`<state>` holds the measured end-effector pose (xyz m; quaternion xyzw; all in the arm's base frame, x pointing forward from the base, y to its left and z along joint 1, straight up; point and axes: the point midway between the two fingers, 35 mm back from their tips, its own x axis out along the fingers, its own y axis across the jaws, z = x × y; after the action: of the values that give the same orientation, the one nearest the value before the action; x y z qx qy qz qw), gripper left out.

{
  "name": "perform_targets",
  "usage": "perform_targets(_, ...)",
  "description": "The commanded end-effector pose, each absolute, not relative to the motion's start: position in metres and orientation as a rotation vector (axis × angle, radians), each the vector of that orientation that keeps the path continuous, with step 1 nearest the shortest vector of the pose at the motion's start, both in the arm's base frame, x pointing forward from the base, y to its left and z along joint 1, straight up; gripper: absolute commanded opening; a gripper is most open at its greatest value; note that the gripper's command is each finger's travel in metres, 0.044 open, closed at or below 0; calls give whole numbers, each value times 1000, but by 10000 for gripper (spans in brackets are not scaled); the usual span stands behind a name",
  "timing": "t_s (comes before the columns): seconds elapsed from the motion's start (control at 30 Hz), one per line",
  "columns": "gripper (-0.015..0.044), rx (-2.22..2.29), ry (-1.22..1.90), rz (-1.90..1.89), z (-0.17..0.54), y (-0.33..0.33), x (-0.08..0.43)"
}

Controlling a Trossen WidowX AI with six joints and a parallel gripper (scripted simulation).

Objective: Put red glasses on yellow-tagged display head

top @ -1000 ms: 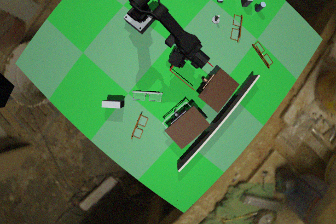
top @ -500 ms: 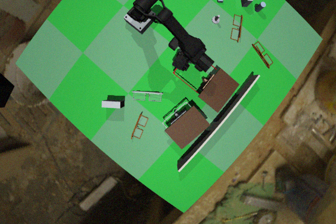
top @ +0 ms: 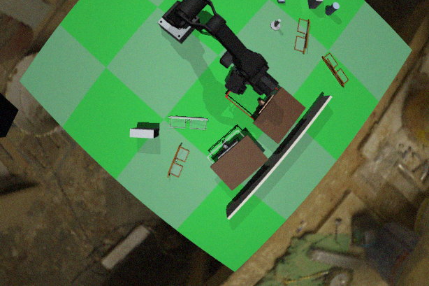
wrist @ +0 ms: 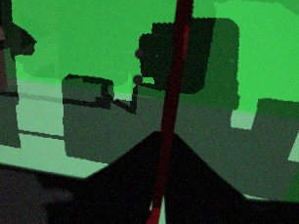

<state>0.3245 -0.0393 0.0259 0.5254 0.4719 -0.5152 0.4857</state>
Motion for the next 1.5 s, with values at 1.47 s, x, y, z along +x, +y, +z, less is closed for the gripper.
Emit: perform_targets(1.47, 0, 1286, 1142, -1245, 32, -44, 393)
